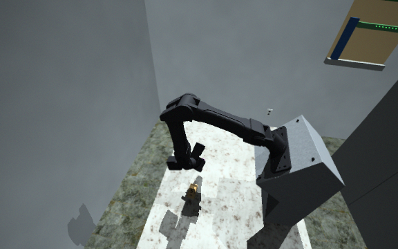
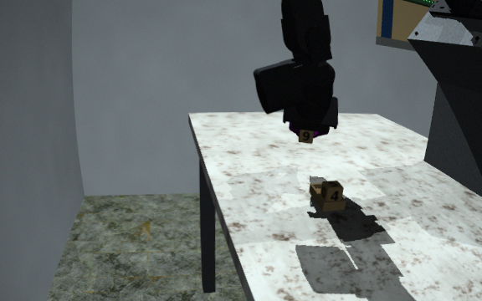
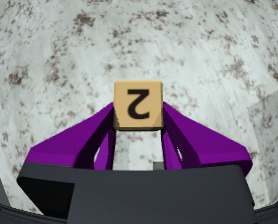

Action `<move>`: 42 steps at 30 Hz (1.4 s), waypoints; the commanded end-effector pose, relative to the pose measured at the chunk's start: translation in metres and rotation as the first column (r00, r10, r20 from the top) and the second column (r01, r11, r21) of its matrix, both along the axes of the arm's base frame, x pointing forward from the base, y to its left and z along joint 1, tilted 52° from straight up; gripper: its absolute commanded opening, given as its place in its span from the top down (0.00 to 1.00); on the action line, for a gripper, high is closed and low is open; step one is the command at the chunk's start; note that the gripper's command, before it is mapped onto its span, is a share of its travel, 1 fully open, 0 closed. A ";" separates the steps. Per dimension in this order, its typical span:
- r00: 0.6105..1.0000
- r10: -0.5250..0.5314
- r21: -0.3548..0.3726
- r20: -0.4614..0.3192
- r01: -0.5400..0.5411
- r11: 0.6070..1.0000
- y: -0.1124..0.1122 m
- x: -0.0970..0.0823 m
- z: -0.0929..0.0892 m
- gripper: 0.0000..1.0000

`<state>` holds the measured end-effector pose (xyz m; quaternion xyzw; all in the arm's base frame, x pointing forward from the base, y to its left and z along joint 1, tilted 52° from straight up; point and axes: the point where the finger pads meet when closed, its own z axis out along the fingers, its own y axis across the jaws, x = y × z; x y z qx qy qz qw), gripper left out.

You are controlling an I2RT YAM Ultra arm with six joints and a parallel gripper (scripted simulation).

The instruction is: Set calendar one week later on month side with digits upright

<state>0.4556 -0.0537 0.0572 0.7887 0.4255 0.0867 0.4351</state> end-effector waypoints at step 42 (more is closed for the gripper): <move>0.938 0.318 0.245 0.142 -0.344 0.906 -0.008 -0.013 0.005 0.74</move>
